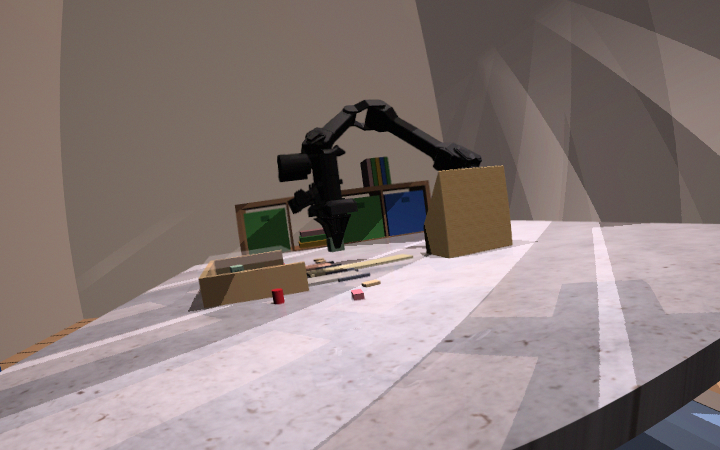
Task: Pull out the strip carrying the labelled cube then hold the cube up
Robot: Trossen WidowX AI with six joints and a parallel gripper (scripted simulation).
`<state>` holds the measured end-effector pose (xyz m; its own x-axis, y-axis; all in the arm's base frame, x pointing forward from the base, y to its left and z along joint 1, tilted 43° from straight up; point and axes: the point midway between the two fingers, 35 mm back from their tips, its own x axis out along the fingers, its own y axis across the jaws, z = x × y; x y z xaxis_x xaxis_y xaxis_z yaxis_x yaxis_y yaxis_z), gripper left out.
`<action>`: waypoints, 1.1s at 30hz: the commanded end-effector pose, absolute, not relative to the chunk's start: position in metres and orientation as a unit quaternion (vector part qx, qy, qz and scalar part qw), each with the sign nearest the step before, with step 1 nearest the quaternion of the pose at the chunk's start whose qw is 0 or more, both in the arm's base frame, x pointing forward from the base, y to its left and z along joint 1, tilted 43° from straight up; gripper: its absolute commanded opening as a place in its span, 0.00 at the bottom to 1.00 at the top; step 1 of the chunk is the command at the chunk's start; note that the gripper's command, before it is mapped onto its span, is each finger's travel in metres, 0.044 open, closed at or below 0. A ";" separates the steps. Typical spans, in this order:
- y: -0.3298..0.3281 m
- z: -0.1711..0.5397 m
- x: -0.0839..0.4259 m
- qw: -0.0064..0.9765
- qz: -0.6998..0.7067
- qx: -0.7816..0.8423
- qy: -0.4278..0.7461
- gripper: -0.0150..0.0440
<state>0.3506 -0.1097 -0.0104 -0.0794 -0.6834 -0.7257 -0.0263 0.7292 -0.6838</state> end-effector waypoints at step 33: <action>-0.072 0.013 0.294 0.628 -0.262 -0.256 0.687 0.25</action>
<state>0.2932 -0.0729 0.0103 -0.0856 -0.6827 -0.7257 -0.0303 0.7298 -0.6830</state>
